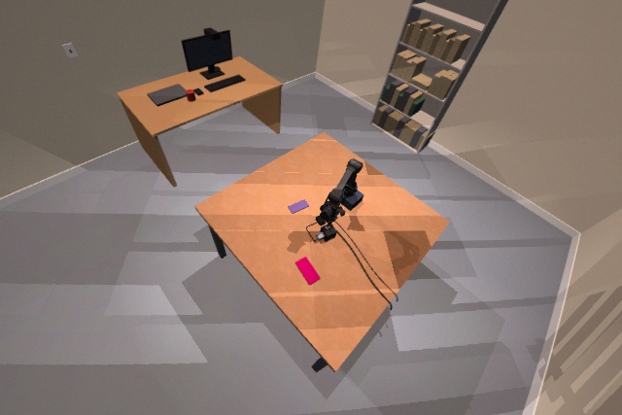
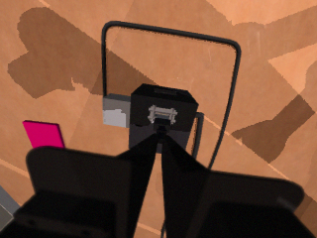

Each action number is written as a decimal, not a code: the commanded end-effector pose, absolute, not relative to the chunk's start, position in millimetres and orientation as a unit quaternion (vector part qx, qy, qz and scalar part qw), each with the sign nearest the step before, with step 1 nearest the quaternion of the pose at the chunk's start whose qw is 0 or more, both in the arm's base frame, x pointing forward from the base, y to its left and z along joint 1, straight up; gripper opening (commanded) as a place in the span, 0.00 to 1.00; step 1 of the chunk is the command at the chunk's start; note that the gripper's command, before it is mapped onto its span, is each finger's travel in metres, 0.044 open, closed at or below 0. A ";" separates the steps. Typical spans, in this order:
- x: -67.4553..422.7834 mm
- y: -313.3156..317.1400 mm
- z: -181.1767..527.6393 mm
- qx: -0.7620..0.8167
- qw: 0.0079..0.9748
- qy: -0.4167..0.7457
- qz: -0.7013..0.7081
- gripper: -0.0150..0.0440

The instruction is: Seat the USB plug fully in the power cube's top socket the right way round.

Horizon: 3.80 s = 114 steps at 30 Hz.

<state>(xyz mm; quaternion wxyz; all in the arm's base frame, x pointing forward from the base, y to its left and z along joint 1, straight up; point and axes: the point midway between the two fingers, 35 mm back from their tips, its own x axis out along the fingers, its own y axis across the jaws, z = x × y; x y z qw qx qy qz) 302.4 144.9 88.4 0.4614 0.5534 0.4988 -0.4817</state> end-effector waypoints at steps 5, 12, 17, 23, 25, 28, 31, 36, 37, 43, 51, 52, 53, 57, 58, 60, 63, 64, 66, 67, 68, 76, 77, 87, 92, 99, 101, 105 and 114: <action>302.7 145.7 87.4 0.556 0.458 0.498 -0.482 0.25; 302.7 145.7 86.6 0.556 0.458 0.498 -0.482 0.25; 302.7 145.7 86.0 0.556 0.458 0.498 -0.482 0.25; 302.8 145.7 85.3 0.556 0.458 0.498 -0.482 0.25; 302.8 145.7 85.0 0.556 0.458 0.498 -0.482 0.25; 302.8 145.7 84.7 0.556 0.458 0.498 -0.482 0.25; 302.8 145.7 84.3 0.556 0.458 0.498 -0.482 0.25; 302.8 145.7 83.7 0.556 0.458 0.498 -0.482 0.25; 302.8 145.7 83.6 0.556 0.458 0.498 -0.482 0.25; 302.8 145.7 82.9 0.556 0.458 0.498 -0.482 0.25; 302.9 145.7 81.9 0.556 0.458 0.498 -0.482 0.25; 302.9 145.8 81.8 0.556 0.458 0.498 -0.482 0.25; 302.9 145.8 81.7 0.556 0.458 0.498 -0.482 0.25; 302.9 145.8 81.2 0.556 0.458 0.498 -0.482 0.25; 302.9 145.8 81.1 0.556 0.458 0.498 -0.482 0.25; 302.9 145.8 80.8 0.556 0.458 0.498 -0.482 0.25; 302.9 145.8 80.5 0.556 0.458 0.498 -0.482 0.25; 302.9 145.8 80.3 0.556 0.458 0.498 -0.482 0.25; 302.9 145.8 80.1 0.556 0.458 0.498 -0.482 0.25; 302.9 145.8 80.0 0.556 0.458 0.498 -0.482 0.25; 302.9 145.8 79.9 0.556 0.458 0.498 -0.482 0.25; 302.9 145.8 78.9 0.556 0.458 0.498 -0.482 0.25; 302.9 145.8 78.8 0.556 0.458 0.498 -0.482 0.25; 303.0 145.8 77.6 0.556 0.458 0.498 -0.482 0.25; 303.0 145.8 77.0 0.556 0.458 0.498 -0.482 0.25; 303.0 145.8 76.1 0.556 0.458 0.498 -0.482 0.25; 303.0 145.8 75.9 0.556 0.458 0.498 -0.482 0.25; 303.0 145.8 75.4 0.556 0.458 0.498 -0.482 0.25; 303.1 145.8 74.3 0.556 0.458 0.498 -0.482 0.25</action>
